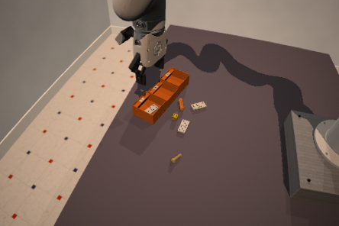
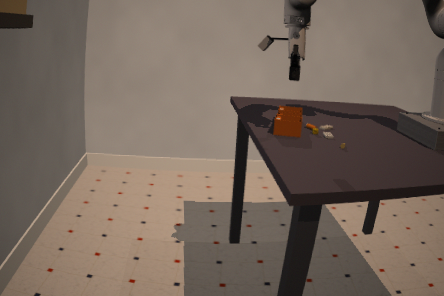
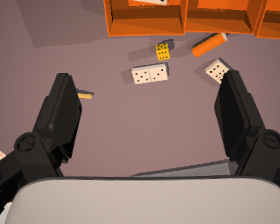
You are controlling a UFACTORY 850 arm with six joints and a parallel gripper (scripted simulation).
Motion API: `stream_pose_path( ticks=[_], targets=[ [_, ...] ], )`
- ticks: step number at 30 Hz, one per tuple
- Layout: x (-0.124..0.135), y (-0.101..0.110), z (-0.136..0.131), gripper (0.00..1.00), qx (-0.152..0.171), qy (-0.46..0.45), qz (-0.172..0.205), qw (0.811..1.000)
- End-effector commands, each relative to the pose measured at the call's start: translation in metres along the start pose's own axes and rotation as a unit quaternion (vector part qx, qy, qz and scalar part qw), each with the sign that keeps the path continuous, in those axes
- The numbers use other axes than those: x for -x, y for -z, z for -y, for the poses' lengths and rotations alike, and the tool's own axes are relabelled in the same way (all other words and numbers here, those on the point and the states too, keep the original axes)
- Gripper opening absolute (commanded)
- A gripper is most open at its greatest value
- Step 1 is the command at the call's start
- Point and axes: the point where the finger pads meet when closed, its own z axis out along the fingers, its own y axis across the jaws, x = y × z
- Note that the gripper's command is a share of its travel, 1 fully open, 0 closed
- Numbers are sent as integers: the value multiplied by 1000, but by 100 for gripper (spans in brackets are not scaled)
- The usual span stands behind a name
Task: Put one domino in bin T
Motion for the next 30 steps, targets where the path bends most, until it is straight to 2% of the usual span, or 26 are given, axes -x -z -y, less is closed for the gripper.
stream_pose_path(
  ticks=[1, 9, 30],
  targets=[
    [-1, 18, 0, 100, 0, 0, -1, 1000],
    [-1, 43, 0, 100, 0, 0, -1, 1000],
    [-1, 43, 0, 100, 0, 0, -1, 1000]
  ],
)
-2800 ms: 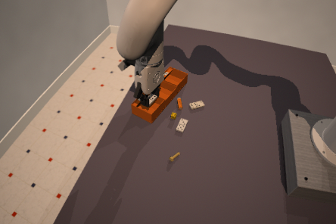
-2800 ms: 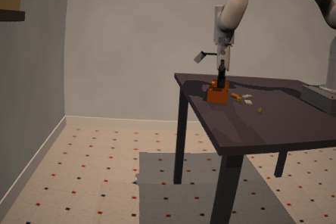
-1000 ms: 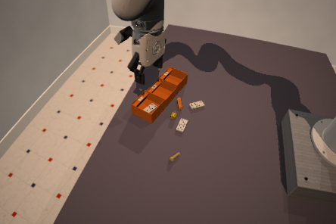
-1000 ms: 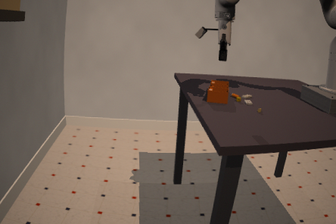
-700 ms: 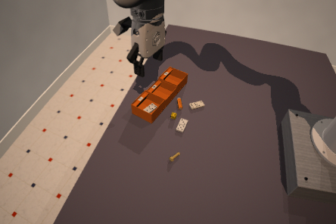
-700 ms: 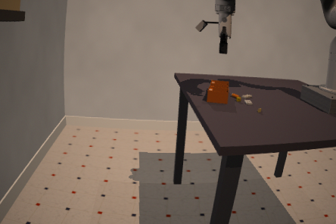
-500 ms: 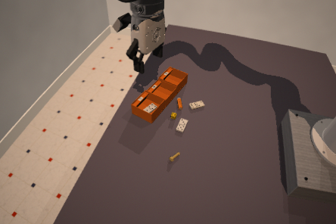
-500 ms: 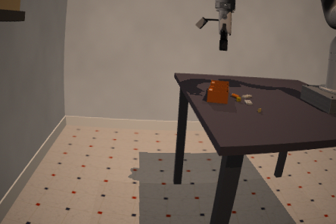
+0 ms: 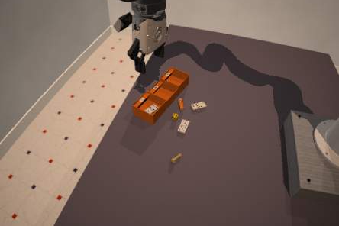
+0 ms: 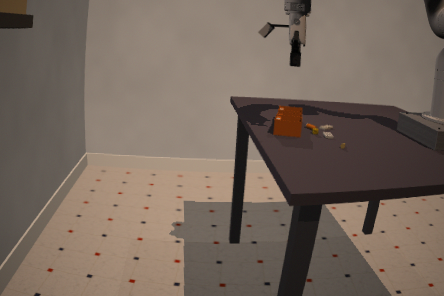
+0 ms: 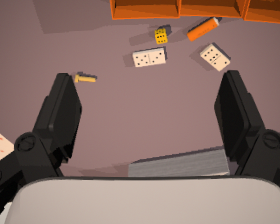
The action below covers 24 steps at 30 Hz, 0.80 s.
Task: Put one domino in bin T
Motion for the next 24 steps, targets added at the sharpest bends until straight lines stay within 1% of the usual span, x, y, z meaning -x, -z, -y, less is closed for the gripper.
stream_pose_path(
  ticks=[1, 24],
  targets=[
    [-1, 1, 0, 100, 0, 0, -1, 1000],
    [-1, 1, 0, 100, 0, 0, -1, 1000]
  ],
)
